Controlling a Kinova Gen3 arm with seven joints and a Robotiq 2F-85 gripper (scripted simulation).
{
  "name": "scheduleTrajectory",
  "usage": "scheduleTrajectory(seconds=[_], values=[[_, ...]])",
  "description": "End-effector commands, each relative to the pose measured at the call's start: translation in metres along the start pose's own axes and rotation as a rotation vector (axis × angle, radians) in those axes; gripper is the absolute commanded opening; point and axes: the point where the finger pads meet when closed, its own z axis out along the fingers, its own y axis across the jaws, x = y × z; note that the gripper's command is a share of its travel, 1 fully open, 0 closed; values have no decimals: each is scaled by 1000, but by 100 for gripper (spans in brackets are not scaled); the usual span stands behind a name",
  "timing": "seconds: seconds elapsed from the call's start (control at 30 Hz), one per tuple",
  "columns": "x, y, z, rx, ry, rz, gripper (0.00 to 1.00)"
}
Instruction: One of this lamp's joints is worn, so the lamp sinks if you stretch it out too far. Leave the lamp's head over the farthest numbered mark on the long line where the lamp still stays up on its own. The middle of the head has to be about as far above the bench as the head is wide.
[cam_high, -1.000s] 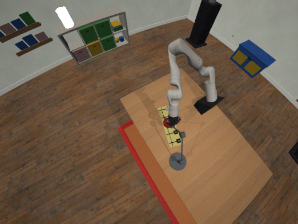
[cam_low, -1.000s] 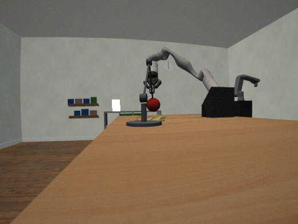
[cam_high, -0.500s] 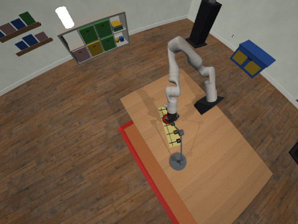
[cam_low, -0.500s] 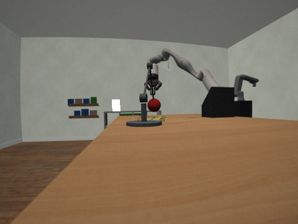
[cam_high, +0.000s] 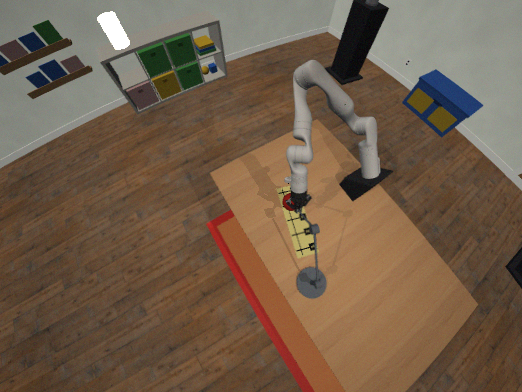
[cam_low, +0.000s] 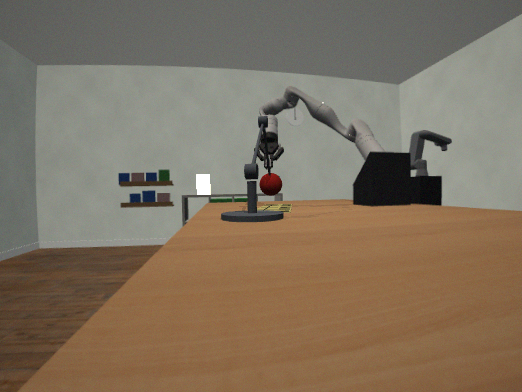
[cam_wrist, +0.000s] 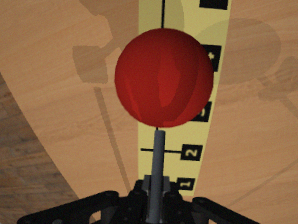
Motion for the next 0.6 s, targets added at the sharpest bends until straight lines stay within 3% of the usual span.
scheduleTrajectory(seconds=[0.0,0.5,0.53,0.57], values=[[9,-4,-4,7,6,10,0],[14,-6,-6,7,6,10,0],[13,-6,-6,7,5,10,100],[13,-6,-5,7,5,9,100]])
